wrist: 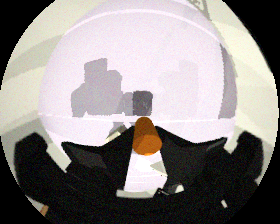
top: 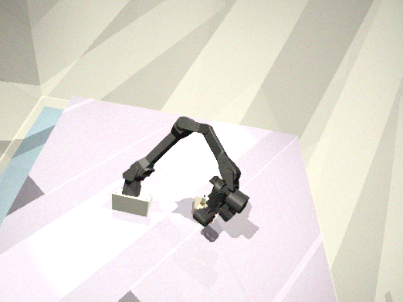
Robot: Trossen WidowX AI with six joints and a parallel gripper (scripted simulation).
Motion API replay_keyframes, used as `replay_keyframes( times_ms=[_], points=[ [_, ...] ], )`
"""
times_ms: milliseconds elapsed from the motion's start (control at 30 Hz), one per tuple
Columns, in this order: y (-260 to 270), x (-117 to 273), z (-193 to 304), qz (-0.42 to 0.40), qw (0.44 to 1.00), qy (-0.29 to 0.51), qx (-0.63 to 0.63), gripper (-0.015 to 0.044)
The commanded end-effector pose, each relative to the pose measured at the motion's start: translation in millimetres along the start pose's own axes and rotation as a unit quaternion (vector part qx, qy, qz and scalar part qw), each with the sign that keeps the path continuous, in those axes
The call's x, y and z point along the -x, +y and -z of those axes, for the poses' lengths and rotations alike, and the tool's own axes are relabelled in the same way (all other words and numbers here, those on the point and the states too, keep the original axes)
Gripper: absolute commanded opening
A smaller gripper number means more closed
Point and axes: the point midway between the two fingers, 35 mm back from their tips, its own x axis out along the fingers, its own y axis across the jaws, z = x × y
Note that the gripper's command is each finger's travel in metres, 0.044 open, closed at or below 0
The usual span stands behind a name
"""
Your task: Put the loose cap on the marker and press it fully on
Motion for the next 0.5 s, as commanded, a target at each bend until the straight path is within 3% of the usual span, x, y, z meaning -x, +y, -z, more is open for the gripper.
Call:
replay_keyframes(
  times_ms=[0, 467],
  points=[
    [11.6, 4.5, 11.3, -0.001, 1.0, 0.003, -0.001, 0.0],
    [43.0, 21.6, 46.5, -0.002, 1.0, 0.004, -0.002, 0.0]
  ],
)
